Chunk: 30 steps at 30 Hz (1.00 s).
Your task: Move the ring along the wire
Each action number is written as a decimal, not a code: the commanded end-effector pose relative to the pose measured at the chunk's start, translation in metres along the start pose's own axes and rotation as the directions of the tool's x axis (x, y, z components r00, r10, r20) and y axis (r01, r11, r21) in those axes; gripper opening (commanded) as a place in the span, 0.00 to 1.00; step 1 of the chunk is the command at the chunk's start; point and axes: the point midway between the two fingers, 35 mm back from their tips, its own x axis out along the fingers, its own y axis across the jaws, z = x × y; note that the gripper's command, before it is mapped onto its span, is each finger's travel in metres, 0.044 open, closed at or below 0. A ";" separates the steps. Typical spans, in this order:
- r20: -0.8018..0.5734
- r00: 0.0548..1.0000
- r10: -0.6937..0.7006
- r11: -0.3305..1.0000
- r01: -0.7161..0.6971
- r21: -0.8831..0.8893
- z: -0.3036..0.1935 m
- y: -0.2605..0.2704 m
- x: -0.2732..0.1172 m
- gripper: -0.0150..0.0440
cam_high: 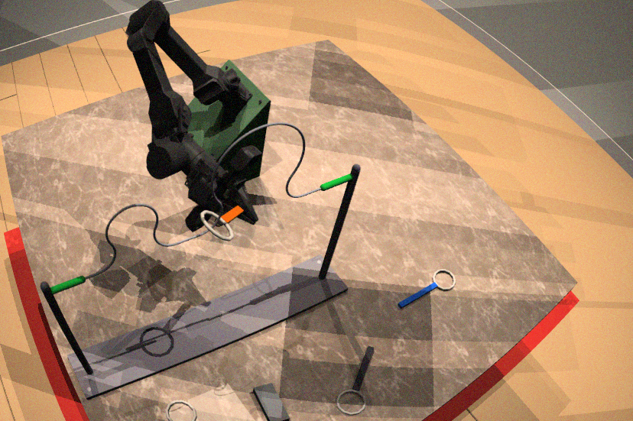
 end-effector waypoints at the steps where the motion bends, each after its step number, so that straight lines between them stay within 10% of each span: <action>1: 0.010 0.999 0.051 0.995 -0.051 0.080 0.003 0.017 -0.003 0.00; 30: 0.080 0.957 0.280 0.810 -0.280 0.515 0.028 0.094 -0.018 0.00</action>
